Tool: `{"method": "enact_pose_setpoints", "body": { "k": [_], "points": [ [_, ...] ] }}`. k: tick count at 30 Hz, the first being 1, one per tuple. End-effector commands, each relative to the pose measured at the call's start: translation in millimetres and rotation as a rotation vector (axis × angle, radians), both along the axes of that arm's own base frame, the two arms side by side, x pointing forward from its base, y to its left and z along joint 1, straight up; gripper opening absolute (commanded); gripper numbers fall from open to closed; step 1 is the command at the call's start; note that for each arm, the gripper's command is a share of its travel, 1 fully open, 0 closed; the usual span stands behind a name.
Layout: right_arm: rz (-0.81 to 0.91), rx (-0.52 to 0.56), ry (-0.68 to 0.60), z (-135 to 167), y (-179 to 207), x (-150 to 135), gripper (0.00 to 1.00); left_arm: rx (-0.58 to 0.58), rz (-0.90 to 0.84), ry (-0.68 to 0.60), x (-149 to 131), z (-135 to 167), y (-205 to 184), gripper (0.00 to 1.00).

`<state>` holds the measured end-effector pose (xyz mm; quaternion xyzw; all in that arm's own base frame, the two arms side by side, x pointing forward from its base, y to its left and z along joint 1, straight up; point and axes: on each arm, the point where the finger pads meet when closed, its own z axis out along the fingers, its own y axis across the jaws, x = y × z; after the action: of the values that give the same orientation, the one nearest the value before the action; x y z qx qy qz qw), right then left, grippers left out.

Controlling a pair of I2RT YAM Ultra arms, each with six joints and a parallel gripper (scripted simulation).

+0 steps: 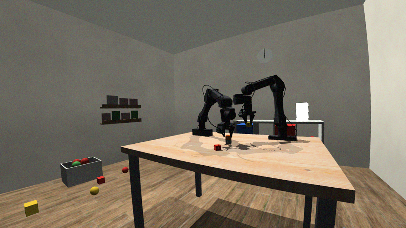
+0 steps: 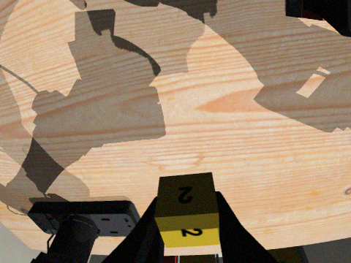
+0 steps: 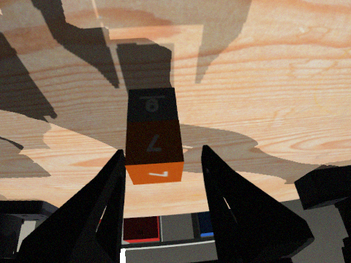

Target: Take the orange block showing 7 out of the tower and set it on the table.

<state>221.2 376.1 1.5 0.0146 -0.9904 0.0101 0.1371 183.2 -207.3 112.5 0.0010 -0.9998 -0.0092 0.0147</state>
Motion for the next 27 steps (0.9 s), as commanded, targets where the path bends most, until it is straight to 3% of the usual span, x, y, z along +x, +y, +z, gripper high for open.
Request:
{"method": "enact_pose_setpoints", "body": {
  "k": [1,8,9,27],
  "points": [
    [-0.004,0.035,-0.027,8.0,5.6,2.8,0.55,-0.032,0.000,-0.029,3.2,11.0,-2.5,0.27],
    [-0.004,0.035,-0.027,8.0,5.6,2.8,0.55,-0.032,0.000,-0.029,3.2,11.0,-2.5,0.27],
    [-0.004,0.035,-0.027,8.0,5.6,2.8,0.47,-0.032,0.000,-0.029,3.2,11.0,-2.5,0.27],
    [-0.001,0.027,-0.021,7.0,4.3,2.8,0.27,-0.032,0.000,-0.029,3.2,11.0,-2.5,0.27]
  ]
}}
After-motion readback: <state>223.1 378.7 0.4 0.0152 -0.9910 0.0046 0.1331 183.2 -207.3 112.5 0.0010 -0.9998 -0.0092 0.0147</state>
